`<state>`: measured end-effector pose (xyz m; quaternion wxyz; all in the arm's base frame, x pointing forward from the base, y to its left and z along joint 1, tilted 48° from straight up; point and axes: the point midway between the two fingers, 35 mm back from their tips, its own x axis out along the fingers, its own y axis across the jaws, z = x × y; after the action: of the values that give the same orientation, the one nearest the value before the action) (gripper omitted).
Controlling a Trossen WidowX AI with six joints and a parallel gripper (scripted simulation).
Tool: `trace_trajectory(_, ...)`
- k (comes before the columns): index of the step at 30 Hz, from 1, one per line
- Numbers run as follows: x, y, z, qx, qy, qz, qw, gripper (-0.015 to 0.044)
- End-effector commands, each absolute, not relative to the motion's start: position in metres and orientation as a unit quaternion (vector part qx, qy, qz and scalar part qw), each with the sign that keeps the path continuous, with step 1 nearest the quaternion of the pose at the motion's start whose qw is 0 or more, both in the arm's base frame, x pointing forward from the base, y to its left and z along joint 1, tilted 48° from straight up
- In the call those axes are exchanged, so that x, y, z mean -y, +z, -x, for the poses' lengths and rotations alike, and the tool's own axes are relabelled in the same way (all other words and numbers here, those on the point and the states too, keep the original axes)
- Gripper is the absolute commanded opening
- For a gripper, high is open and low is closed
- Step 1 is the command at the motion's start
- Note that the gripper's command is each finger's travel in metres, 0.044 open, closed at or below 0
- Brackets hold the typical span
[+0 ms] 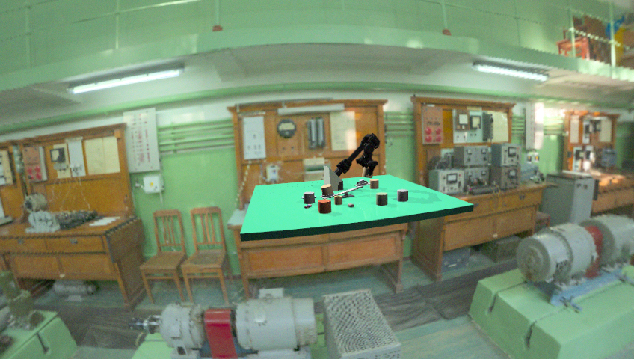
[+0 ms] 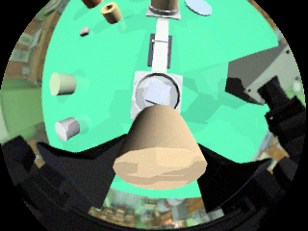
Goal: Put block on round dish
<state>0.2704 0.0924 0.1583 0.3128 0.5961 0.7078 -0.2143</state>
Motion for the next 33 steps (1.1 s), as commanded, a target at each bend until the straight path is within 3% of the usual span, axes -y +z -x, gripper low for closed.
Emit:
trace_trajectory(1,-0.109,0.161,-0.263,-0.705,-0.213,-0.599,0.313,0.0000)
trace_trajectory(17,-0.172,0.170,-0.222,-0.709,-0.200,-0.604,0.303,0.0000)
trace_trajectory(33,-0.202,0.145,-0.218,-0.710,-0.199,-0.605,0.302,0.0000)
